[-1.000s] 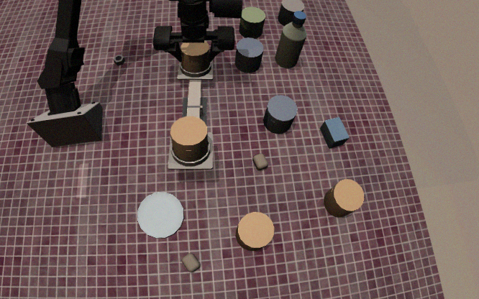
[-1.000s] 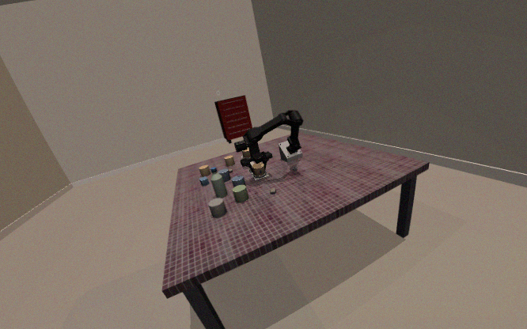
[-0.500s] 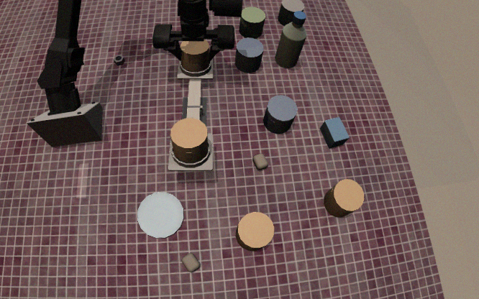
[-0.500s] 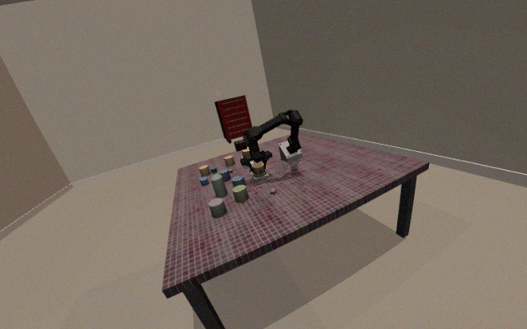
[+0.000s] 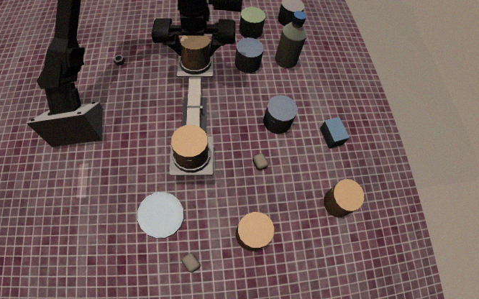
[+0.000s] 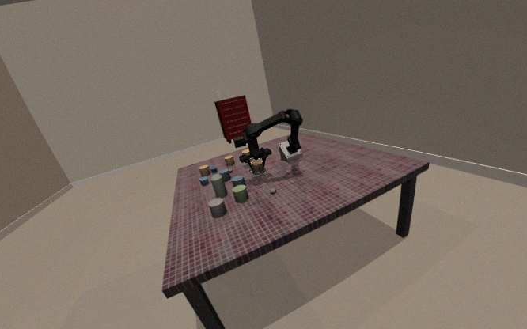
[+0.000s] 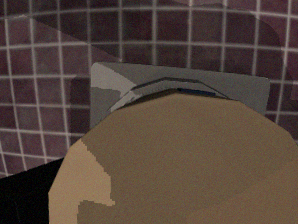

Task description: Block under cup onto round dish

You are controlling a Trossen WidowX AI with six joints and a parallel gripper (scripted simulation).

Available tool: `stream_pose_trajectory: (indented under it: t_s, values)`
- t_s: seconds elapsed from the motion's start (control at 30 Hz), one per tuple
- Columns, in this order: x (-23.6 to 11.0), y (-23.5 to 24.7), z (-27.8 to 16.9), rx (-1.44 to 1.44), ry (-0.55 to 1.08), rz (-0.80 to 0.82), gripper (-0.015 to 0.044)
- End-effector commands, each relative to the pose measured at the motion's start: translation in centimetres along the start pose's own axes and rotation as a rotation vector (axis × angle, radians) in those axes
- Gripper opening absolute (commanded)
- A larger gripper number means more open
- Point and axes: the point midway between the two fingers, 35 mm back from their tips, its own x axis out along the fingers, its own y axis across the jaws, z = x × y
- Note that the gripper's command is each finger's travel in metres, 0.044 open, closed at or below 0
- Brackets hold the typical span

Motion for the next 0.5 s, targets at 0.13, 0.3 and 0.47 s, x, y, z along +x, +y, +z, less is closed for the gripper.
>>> stream_pose_trajectory:
  t_s: [0.13,0.3,0.47]
  values:
    - [-1.4,-0.4,0.0,-0.002,0.002,-0.024,0.0000]
    - [-2.1,-0.5,0.0,0.001,0.003,-0.029,0.0000]
    - [-2.8,-0.5,0.0,0.005,0.003,-0.034,0.0000]
